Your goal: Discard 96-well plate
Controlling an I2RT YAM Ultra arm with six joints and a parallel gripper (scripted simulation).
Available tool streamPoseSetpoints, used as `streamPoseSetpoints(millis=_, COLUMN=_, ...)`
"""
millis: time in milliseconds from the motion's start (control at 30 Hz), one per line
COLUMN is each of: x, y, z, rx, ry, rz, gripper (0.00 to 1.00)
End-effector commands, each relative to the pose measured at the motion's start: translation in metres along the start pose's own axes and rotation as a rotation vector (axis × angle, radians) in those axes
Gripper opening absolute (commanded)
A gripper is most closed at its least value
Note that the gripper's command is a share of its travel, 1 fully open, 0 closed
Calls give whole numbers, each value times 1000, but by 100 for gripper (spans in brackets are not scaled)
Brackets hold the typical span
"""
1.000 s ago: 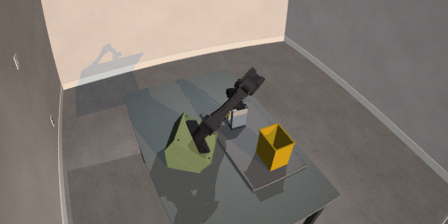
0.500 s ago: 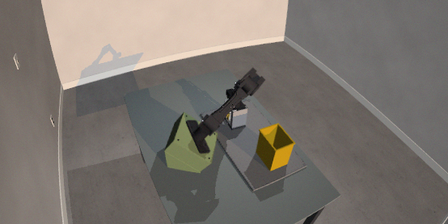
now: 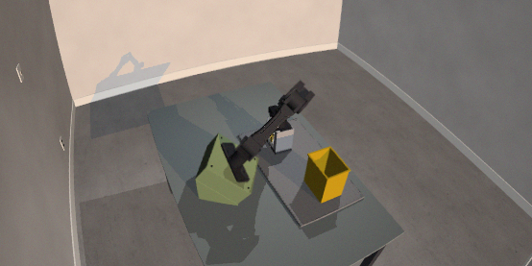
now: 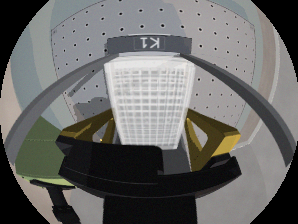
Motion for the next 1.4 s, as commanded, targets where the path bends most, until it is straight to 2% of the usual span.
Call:
streamPoseSetpoints(millis=0, x=3, y=1, z=-1, rx=0, ry=-6, rz=-8, gripper=0)
streamPoseSetpoints(millis=667, x=3, y=1, z=-1, rx=0, ry=-6, rz=-8, gripper=0)
streamPoseSetpoints(millis=1367, x=31, y=1, z=-1, rx=0, ry=-6, rz=-8, gripper=0)
Point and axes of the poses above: the point where the finger pads meet when closed, its own x axis back along the fingers, its own z axis across the jaws, y = z × x, the point moved 10 cm from there along x, back along the fingers, and after that the axes turned 6 degrees about -x, right-handed, at the moved point
